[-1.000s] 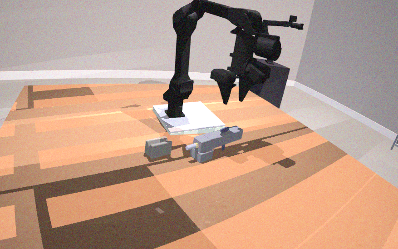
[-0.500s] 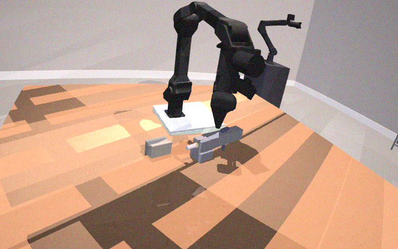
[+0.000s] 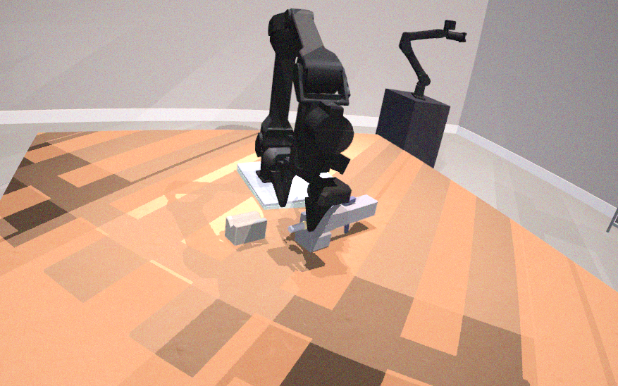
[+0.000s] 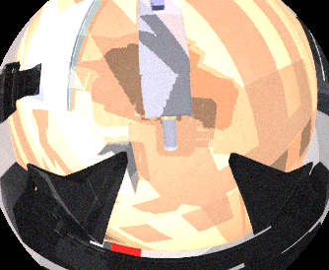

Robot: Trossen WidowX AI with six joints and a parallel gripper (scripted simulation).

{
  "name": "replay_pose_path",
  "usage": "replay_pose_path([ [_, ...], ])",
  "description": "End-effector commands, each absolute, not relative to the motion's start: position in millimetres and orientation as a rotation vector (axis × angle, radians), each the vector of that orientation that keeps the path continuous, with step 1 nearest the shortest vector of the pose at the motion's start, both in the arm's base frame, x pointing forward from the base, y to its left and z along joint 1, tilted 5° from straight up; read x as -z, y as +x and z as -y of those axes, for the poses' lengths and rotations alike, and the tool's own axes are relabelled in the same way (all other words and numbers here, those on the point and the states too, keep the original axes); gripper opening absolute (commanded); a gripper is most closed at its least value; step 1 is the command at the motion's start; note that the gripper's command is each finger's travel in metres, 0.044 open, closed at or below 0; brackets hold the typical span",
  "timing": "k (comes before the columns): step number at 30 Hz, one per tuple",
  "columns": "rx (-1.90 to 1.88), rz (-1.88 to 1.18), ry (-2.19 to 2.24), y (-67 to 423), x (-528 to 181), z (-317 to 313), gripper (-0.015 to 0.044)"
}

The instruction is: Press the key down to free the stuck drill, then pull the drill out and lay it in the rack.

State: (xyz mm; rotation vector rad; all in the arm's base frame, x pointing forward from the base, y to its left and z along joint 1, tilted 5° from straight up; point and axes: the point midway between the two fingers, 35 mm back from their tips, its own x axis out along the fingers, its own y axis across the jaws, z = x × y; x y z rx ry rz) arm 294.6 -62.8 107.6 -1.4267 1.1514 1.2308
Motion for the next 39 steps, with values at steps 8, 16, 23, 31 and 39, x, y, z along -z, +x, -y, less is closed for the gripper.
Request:
replay_pose_path([
  [8, -1.317, -1.108, -1.486, 290, -98, 72, 0.044],
  [16, -1.317, -1.108, -1.486, 290, -95, 72, 0.044],
  [23, -1.318, -1.108, -1.485, 291, -84, 70, 0.044],
  [31, -1.318, -1.108, -1.485, 291, -71, 68, 0.044],
  [39, -1.318, -1.107, -1.485, 290, -58, 65, 0.044],
])
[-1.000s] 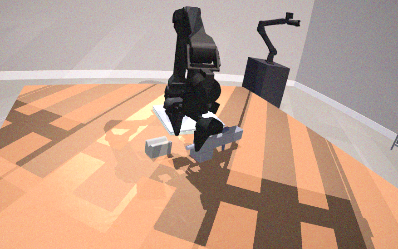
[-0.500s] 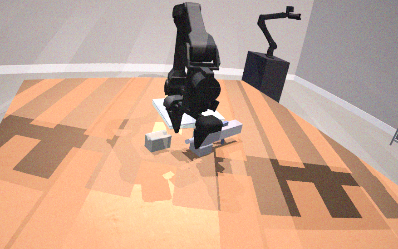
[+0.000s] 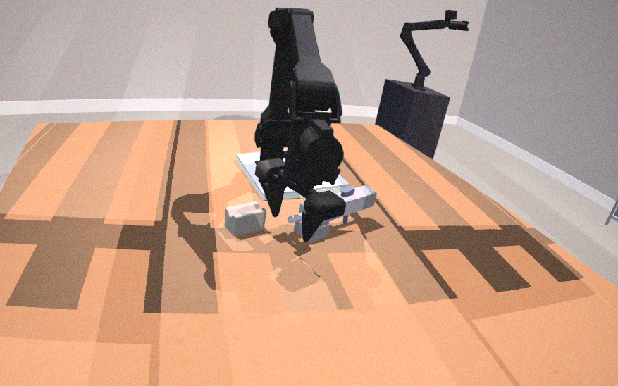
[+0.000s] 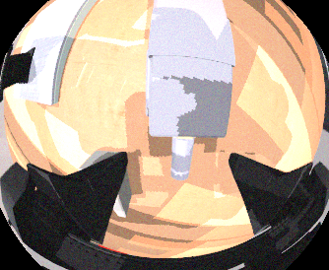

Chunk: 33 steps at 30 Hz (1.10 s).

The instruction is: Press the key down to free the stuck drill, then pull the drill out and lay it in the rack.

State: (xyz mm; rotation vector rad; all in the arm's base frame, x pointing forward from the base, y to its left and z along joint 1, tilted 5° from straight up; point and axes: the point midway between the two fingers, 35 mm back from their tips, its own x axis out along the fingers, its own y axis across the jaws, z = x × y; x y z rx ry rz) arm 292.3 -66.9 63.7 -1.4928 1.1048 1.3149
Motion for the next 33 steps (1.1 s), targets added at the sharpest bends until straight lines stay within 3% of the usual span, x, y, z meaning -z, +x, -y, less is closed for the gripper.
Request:
replay_pose_path([
  [1, -1.318, -1.107, -1.485, 290, -56, 65, 0.044],
  [10, -1.318, -1.107, -1.485, 289, -46, 63, 0.044],
  [25, -1.318, -1.105, -1.491, 291, -49, 64, 0.0046],
  [33, -1.318, -1.106, -1.49, 291, -49, 65, 0.0],
])
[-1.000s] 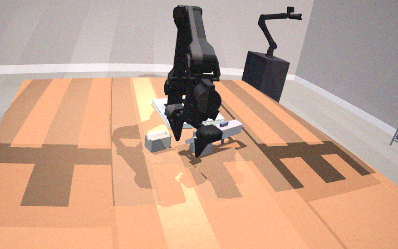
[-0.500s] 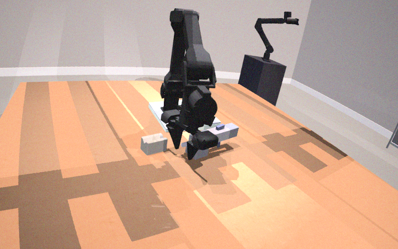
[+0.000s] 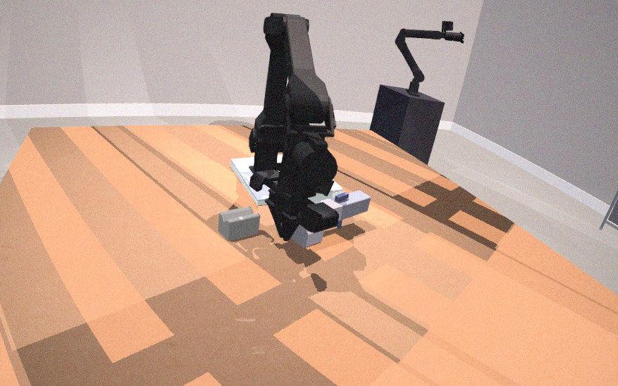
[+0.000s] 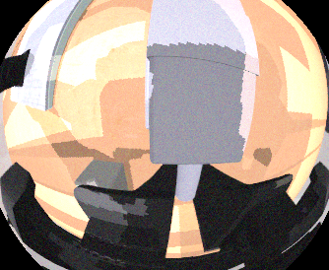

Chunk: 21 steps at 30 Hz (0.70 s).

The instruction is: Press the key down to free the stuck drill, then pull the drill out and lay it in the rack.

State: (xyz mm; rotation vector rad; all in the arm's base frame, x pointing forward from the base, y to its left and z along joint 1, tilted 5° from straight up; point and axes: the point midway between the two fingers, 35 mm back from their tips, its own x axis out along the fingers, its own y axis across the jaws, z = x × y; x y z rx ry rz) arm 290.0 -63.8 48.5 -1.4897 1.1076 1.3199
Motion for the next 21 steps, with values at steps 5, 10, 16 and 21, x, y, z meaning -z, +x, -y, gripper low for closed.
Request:
replay_pose_path([
  [5, -1.318, -1.108, -1.485, 291, -49, 69, 0.0],
  [10, -1.318, -1.108, -1.485, 293, -50, 72, 0.0],
  [16, -1.317, -1.108, -1.486, 295, -50, 78, 0.0],
  [21, -1.317, -1.109, -1.487, 297, -52, 85, 0.0],
])
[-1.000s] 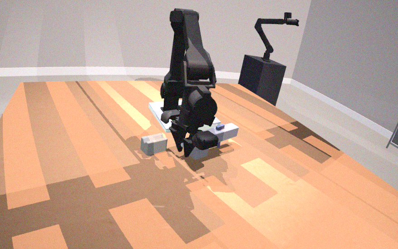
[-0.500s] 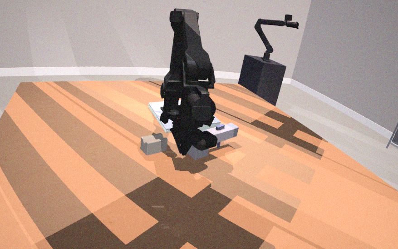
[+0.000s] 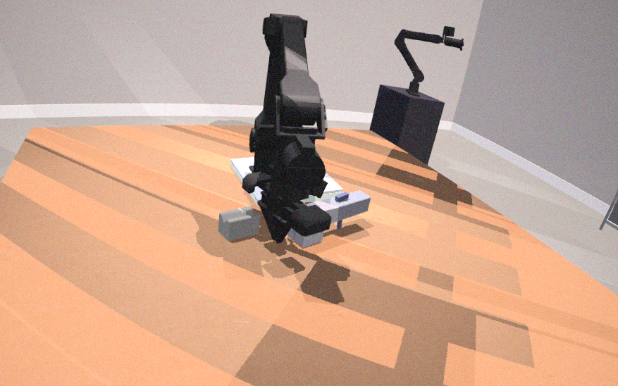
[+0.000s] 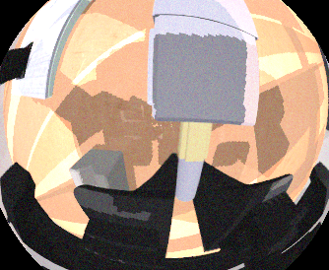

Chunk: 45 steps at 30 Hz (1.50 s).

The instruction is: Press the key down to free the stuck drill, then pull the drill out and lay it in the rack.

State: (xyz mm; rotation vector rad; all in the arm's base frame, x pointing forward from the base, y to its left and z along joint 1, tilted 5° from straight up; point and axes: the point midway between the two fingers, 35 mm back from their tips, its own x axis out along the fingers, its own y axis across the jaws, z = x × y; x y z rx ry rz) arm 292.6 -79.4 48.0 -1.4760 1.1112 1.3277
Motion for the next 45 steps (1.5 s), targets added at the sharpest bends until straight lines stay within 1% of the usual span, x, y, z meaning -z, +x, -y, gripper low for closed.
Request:
replay_pose_path([
  [1, -1.317, -1.109, -1.487, 298, -52, 87, 0.0],
  [17, -1.316, -1.11, -1.488, 304, -55, 107, 0.0],
  [34, -1.316, -1.11, -1.487, 300, -50, 99, 0.044],
  [45, -1.316, -1.109, -1.487, 299, -49, 94, 0.044],
])
